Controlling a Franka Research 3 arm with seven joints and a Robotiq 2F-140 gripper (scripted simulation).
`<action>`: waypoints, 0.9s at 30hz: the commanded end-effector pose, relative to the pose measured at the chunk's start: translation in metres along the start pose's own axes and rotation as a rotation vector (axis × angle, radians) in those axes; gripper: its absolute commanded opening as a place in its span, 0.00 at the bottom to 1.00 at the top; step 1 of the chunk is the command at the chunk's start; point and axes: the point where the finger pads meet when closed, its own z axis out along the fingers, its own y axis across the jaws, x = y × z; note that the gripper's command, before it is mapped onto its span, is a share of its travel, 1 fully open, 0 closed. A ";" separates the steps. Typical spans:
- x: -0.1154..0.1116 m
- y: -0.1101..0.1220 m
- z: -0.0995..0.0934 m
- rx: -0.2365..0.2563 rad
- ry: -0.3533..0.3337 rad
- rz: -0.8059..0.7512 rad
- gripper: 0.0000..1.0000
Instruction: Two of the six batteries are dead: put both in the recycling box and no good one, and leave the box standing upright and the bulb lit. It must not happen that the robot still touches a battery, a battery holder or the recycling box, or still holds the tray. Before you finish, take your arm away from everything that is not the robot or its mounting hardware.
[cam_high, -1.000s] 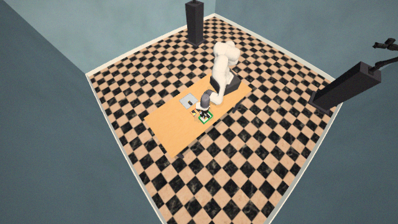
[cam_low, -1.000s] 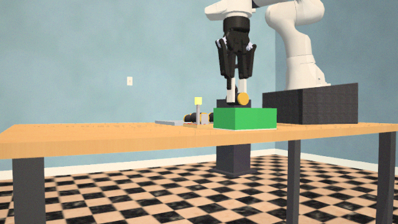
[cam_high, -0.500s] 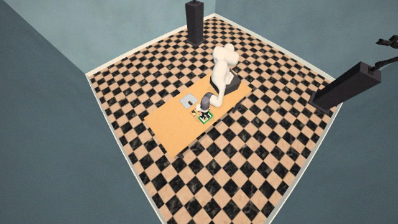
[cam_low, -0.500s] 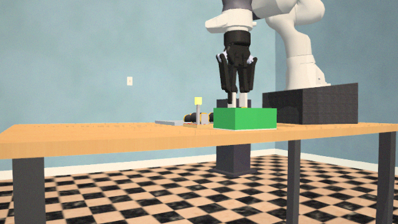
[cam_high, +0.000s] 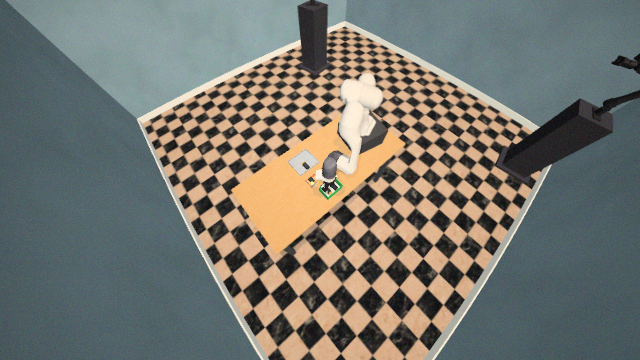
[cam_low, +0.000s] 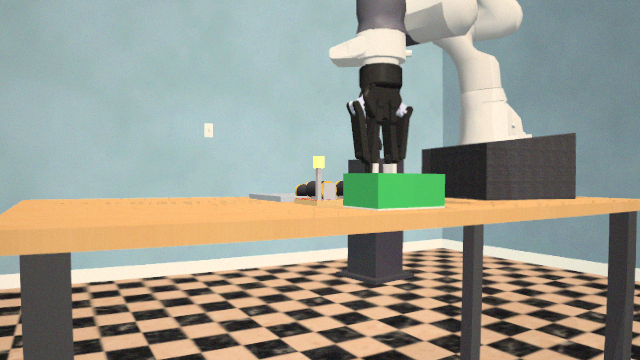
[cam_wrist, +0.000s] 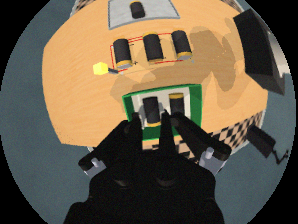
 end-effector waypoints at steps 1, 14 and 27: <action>-0.002 -0.003 -0.001 0.009 -0.004 -0.010 0.16; -0.002 -0.003 -0.001 0.009 -0.004 -0.010 0.29; -0.002 -0.003 -0.001 0.009 -0.004 -0.010 0.29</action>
